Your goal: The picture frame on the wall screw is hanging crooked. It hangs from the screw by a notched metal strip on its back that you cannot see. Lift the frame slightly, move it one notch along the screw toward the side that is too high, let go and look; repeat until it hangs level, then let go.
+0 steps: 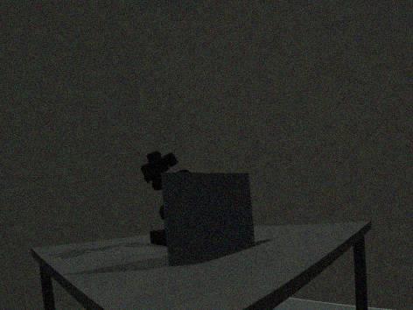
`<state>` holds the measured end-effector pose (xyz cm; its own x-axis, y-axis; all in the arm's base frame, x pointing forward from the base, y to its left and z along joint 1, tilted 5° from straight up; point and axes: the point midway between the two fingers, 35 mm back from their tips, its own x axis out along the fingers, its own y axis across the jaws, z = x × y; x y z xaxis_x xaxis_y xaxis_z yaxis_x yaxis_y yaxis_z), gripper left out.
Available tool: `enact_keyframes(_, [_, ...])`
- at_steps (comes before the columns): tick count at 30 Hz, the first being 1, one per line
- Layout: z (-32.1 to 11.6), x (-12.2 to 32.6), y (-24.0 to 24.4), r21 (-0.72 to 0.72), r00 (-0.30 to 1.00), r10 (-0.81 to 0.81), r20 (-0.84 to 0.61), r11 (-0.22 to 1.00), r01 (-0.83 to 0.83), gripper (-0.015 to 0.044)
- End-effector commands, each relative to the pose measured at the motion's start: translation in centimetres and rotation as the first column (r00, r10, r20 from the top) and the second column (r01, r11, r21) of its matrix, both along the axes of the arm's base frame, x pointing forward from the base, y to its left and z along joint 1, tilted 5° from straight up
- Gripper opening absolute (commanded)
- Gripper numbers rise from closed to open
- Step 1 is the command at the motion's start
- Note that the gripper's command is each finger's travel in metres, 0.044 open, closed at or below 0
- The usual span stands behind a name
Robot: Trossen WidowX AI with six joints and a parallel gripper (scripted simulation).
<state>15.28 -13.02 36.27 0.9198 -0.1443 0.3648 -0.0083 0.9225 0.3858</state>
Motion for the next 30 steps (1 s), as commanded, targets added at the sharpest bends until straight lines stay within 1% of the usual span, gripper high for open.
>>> enact_keyframes(1, [-7.4,1.3,0.8,0.478,0.968,0.245,-0.047,0.857,-0.194,0.0260])
enact_keyframes(3, [-9.7,1.5,1.4,0.614,0.948,0.317,-0.038,0.755,-0.228,0.0260])
enact_keyframes(6, [-12.9,1.8,2.7,0.789,0.911,0.413,-0.007,0.562,-0.249,0.0260])
enact_keyframes(7, [-13.7,1.8,3.0,0.825,0.901,0.434,0.004,0.508,-0.248,0.0260])
enact_keyframes(8, [-13.9,1.8,3.2,0.835,0.898,0.440,0.007,0.491,-0.248,0.0260])
enact_keyframes(30, [-13.9,1.8,3.2,0.835,0.898,0.440,0.008,0.491,-0.248,0.0260])
